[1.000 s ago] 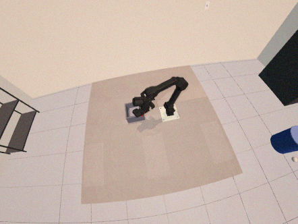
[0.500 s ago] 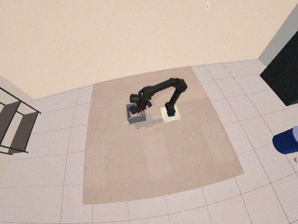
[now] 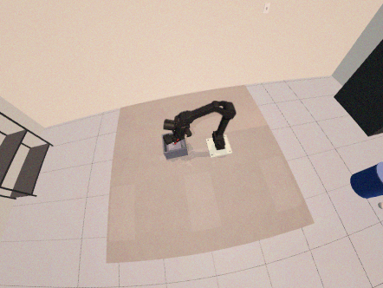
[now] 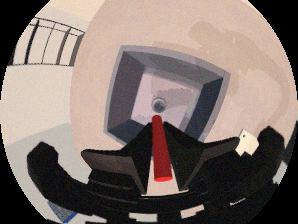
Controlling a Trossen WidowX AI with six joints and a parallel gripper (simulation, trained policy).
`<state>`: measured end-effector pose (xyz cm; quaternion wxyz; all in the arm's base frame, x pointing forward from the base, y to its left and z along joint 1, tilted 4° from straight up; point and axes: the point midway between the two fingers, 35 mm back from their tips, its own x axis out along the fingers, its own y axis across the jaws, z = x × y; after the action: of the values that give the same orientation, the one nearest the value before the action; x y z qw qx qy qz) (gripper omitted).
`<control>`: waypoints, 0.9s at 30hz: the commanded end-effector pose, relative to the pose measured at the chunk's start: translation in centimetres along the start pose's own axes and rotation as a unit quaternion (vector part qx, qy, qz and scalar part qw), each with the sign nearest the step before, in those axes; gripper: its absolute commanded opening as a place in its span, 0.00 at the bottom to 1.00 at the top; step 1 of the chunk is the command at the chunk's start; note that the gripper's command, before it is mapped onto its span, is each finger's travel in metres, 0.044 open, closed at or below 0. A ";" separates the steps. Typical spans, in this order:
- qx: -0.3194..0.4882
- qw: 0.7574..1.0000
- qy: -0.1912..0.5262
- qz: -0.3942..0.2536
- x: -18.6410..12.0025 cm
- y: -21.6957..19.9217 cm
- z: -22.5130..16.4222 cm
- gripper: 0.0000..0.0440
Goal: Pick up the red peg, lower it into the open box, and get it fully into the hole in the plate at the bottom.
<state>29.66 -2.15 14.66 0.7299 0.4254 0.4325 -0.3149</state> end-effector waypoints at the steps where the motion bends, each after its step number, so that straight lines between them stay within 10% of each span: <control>1: 0.003 1.000 0.006 -0.005 0.8 0.1 0.5 0.03; 14: 0.000 0.999 0.026 -0.041 3.9 -0.5 0.9 0.03; 21: -0.021 0.997 0.034 -0.062 4.9 -0.8 1.2 0.37; 27: -0.036 0.995 0.039 -0.079 4.9 -0.5 1.6 0.38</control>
<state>31.70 -3.97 10.76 0.7034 0.3883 0.4931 -0.3336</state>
